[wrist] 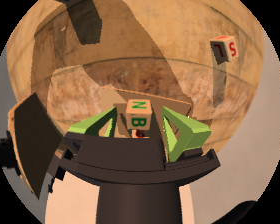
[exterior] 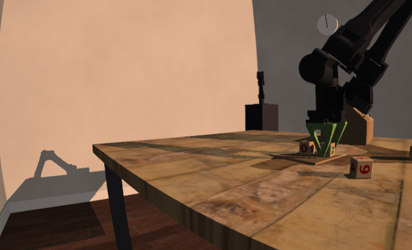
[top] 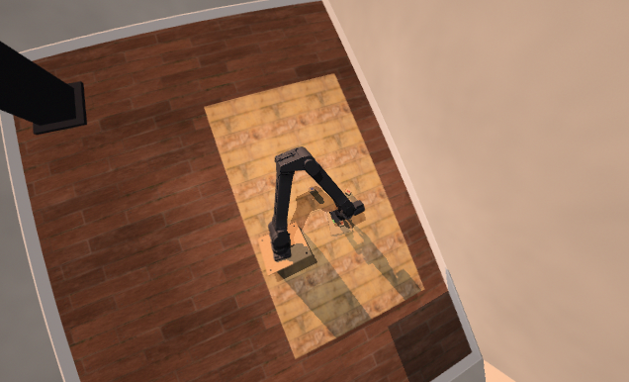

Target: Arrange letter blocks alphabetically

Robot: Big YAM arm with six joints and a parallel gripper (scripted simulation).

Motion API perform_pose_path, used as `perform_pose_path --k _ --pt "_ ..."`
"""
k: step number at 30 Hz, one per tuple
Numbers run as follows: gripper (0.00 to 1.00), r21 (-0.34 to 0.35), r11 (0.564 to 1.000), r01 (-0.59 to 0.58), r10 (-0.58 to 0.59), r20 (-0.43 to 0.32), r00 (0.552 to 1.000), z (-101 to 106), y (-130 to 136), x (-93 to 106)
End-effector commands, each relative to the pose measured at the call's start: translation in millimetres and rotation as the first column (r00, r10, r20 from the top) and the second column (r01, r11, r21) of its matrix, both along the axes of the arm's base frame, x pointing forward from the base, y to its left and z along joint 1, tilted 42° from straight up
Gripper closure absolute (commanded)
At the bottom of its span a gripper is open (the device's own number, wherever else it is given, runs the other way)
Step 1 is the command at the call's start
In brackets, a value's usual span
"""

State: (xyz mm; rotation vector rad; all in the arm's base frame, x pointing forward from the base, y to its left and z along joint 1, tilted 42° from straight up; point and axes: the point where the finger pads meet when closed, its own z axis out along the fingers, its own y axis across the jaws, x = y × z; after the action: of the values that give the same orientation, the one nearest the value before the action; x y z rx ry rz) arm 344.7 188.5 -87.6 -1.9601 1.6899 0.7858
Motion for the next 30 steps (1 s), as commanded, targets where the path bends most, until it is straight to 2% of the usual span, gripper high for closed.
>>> perform_pose_path --k 1,30 --pt "0.3 0.01 1.0 -0.003 0.003 0.031 1.0 4.4 8.1 16.0" --pt "0.3 0.012 1.0 0.016 -0.017 0.052 0.998 31.5 -19.4 27.6"
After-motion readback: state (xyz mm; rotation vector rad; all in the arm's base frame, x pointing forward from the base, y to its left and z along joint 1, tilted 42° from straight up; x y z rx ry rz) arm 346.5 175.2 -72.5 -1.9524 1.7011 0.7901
